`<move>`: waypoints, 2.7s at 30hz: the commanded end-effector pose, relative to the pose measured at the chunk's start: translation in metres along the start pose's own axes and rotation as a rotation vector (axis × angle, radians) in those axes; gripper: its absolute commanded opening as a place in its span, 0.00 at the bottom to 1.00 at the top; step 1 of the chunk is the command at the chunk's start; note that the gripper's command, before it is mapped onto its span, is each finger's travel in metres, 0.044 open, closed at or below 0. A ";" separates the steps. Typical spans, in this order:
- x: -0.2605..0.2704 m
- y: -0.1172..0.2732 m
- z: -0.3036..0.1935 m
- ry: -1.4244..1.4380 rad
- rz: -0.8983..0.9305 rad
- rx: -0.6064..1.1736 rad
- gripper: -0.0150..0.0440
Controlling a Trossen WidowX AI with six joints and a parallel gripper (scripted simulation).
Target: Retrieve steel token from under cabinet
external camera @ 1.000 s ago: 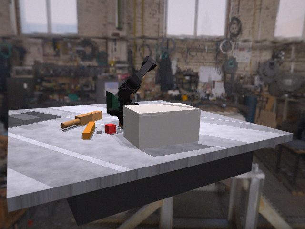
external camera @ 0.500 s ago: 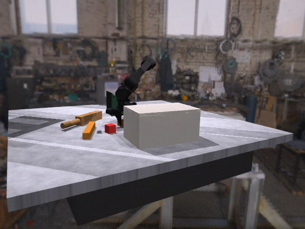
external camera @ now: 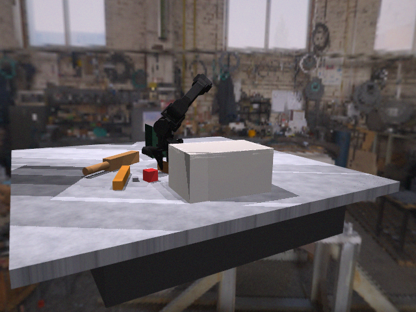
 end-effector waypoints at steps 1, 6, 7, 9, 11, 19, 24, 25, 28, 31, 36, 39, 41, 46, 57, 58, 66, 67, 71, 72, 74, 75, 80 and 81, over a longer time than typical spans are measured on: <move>0.000 -0.001 -0.010 -0.004 0.003 0.006 0.25; -0.001 -0.001 -0.017 -0.004 0.003 0.006 0.25; -0.001 -0.001 -0.019 -0.004 0.003 0.006 0.25; -0.001 -0.001 -0.021 -0.004 0.003 0.006 0.25; -0.001 -0.001 -0.024 -0.004 0.003 0.006 0.25; -0.002 -0.001 -0.036 -0.005 0.002 0.007 0.25; -0.003 -0.001 -0.044 -0.005 0.002 0.007 0.25; -0.003 -0.001 -0.046 -0.005 0.002 0.007 0.25; -0.003 -0.001 -0.050 -0.005 0.002 0.007 0.25; -0.004 -0.001 -0.055 -0.005 0.002 0.008 0.25; -0.005 -0.001 -0.064 -0.006 0.002 0.008 0.25; -0.005 -0.001 -0.069 -0.006 0.002 0.008 0.25; -0.005 -0.001 -0.072 -0.006 0.001 0.008 0.25; -0.007 -0.001 -0.081 -0.006 0.001 0.009 0.25; -0.008 0.001 -0.079 -0.004 -0.002 0.007 0.25; -0.008 0.001 -0.079 0.001 -0.002 0.008 0.25; -0.008 0.002 -0.079 0.059 -0.002 0.008 0.25; -0.008 0.002 -0.079 0.067 -0.001 0.008 0.25; -0.008 0.003 -0.079 0.097 -0.001 0.008 0.25; -0.008 0.003 -0.079 0.104 -0.001 0.008 0.25; -0.008 0.003 -0.079 0.120 -0.001 0.008 0.25; -0.008 0.003 -0.079 0.127 -0.001 0.008 0.25; -0.008 0.003 -0.079 0.165 0.000 0.008 0.25; -0.008 0.004 -0.079 0.172 0.000 0.008 0.25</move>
Point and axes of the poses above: the point midway between the two fingers, 35 mm back from their tips, its own y axis back along the fingers, its own x axis across the jaws, z = x × y, the point moved 4 cm from there along y, back along the fingers, and after that the axes turned 1 degree about -y, right-handed, at the moved point
